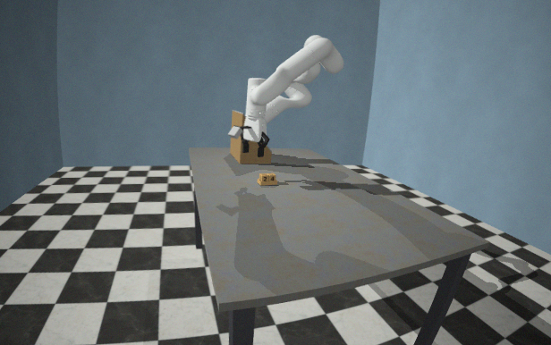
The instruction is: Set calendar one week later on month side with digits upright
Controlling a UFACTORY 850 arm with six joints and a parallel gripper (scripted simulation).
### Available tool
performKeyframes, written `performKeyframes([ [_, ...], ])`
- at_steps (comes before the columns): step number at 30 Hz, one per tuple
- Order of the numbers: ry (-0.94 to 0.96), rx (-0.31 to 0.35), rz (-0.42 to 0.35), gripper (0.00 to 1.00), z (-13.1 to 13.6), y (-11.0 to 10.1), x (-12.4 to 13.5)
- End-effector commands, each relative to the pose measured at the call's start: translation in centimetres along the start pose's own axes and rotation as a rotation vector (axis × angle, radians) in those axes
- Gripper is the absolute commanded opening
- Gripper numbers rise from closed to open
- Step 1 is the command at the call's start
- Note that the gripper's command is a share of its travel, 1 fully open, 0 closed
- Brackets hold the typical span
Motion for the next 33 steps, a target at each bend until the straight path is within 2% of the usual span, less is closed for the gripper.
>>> performKeyframes([
  [1,0.000,-0.001,0.001,1.00,-0.1,-0.3,0.0],
  [17,-0.039,-0.001,0.001,1.00,-0.1,-0.3,0.1],
  [24,-0.170,0.000,0.001,1.00,-0.4,-0.2,0.3],
  [28,-0.347,0.000,0.002,1.00,-0.8,-0.1,0.8],
  [33,-0.473,0.000,0.002,1.00,-1.1,-0.1,1.0],
])
Point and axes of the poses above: the point where the finger pads meet when closed, its own y axis out along the fingers, its own z axis across the jaws, x = y × z, the point moved 1 cm from there along -y, back along the fingers, and after that the axes turned 9 degrees about y, right-handed, at the moved point
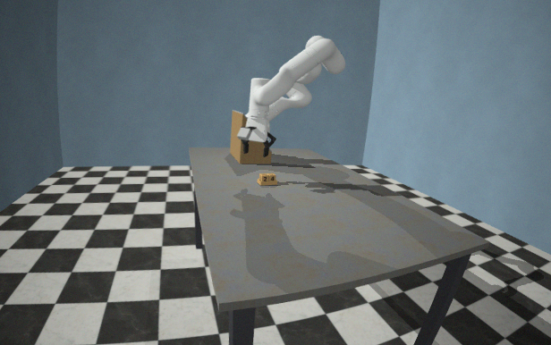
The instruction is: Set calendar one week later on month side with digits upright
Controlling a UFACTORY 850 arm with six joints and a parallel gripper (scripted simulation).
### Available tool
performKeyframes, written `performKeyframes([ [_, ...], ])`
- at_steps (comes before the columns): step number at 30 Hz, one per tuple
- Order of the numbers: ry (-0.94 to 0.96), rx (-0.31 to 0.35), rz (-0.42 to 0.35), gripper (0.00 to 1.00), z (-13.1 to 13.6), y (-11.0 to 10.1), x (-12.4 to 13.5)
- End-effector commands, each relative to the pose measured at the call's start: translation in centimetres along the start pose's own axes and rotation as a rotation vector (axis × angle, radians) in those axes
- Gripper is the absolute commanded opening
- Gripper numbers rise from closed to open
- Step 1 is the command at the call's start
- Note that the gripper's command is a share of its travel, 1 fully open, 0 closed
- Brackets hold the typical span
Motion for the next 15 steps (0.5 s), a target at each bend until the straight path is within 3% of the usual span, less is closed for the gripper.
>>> performKeyframes([
  [1,-0.174,-0.008,0.009,1.00,-0.5,0.0,0.2],
  [8,-0.319,-0.007,0.010,1.00,-0.9,0.1,0.4],
  [15,-0.586,-0.005,0.011,1.00,-1.7,0.2,0.8],
])
Point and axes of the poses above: the point where the finger pads meet when closed, its own y axis out along the fingers, its own z axis across the jaws, x = y × z, the point moved 1 cm from there along -y, back along the fingers, and after that the axes turned 9 degrees about y, right-handed, at the moved point
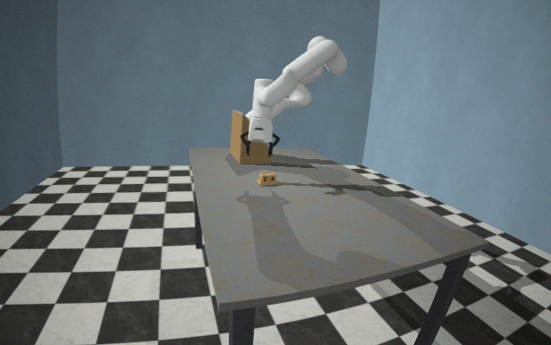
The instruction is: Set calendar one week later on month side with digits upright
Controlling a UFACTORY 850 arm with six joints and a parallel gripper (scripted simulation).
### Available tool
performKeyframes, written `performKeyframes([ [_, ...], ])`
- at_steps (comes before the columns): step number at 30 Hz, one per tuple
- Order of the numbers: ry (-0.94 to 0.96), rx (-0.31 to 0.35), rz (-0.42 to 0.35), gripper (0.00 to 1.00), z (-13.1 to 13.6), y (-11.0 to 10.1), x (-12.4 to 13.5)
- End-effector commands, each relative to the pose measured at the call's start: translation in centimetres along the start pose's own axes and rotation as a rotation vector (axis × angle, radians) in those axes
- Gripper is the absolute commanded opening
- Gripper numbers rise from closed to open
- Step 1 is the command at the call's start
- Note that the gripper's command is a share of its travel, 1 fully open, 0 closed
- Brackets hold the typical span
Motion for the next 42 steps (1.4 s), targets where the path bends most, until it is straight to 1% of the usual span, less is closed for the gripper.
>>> performKeyframes([
  [1,-0.174,-0.005,0.014,1.00,-0.5,0.0,0.0],
  [8,-0.406,-0.003,0.015,1.00,-1.3,0.1,0.0],
  [10,-0.406,-0.003,0.015,1.00,-1.3,0.1,0.0],
  [11,-0.444,-0.002,0.015,1.00,-1.4,0.1,0.0],
  [12,-0.522,-0.002,0.015,1.00,-1.7,0.2,0.0],
  [16,-0.617,-0.001,0.015,1.00,-2.0,0.2,0.0],
  [18,-0.701,-0.001,0.015,1.00,-2.3,0.2,0.0],
  [19,-0.703,0.000,0.015,1.00,-2.3,0.2,0.0],
  [20,-0.765,0.000,0.015,1.00,-2.5,0.3,0.0],
  [24,-0.872,0.001,0.015,1.00,-2.8,0.3,0.1],
  [25,-0.927,0.001,0.015,1.00,-3.0,0.4,0.1],
  [28,-0.954,0.001,0.015,1.00,-3.1,0.4,0.1],
  [29,-1.034,0.002,0.015,1.00,-3.3,0.4,0.1],
  [36,-1.255,0.003,0.015,1.00,-4.1,0.5,0.2],
  [37,-1.260,0.003,0.015,1.00,-4.1,0.5,0.2],
  [38,-1.322,0.004,0.015,1.00,-4.3,0.6,0.2],
  [39,-1.329,0.004,0.015,1.00,-4.3,0.6,0.2],
  [42,-1.448,0.005,0.015,1.00,-4.7,0.6,0.2],
])
Point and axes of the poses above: the point where the finger pads meet when closed, its own y axis out along the fingers, its own z axis across the jaws, x = y × z, the point moved 1 cm from there along -y, back along the fingers, and after that the axes turned 9 degrees about y, right-handed, at the moved point
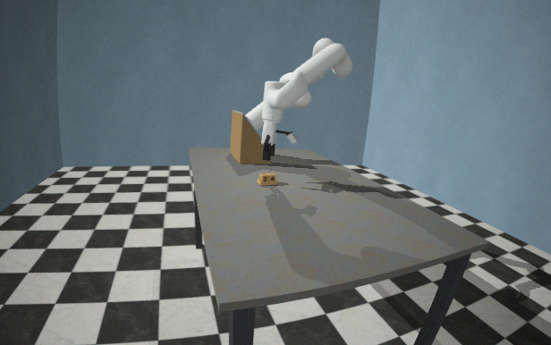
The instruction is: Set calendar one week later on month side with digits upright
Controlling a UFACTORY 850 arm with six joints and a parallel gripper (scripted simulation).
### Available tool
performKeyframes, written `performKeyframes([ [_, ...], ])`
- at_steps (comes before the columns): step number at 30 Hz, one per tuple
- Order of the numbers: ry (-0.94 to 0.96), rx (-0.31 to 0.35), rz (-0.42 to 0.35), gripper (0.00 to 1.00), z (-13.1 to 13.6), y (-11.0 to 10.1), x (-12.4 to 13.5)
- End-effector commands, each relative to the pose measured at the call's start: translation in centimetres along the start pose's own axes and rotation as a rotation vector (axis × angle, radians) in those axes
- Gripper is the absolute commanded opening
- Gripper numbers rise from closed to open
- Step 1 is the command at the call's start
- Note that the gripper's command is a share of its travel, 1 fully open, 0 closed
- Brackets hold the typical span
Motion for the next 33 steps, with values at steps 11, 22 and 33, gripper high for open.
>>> performKeyframes([
  [11,-0.427,0.013,0.008,1.00,-0.5,0.2,-1.3],
  [22,-0.561,0.013,0.007,1.00,-0.6,0.2,-1.7],
  [33,-0.562,0.013,0.007,0.49,-0.6,0.2,-1.7],
])
Point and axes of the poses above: the point where the finger pads meet when closed, its own y axis out along the fingers, its own z axis across the jaws, x = y × z, the point moved 1 cm from there along -y, back along the fingers, and after that the axes turned 9 degrees about y, right-handed, at the moved point
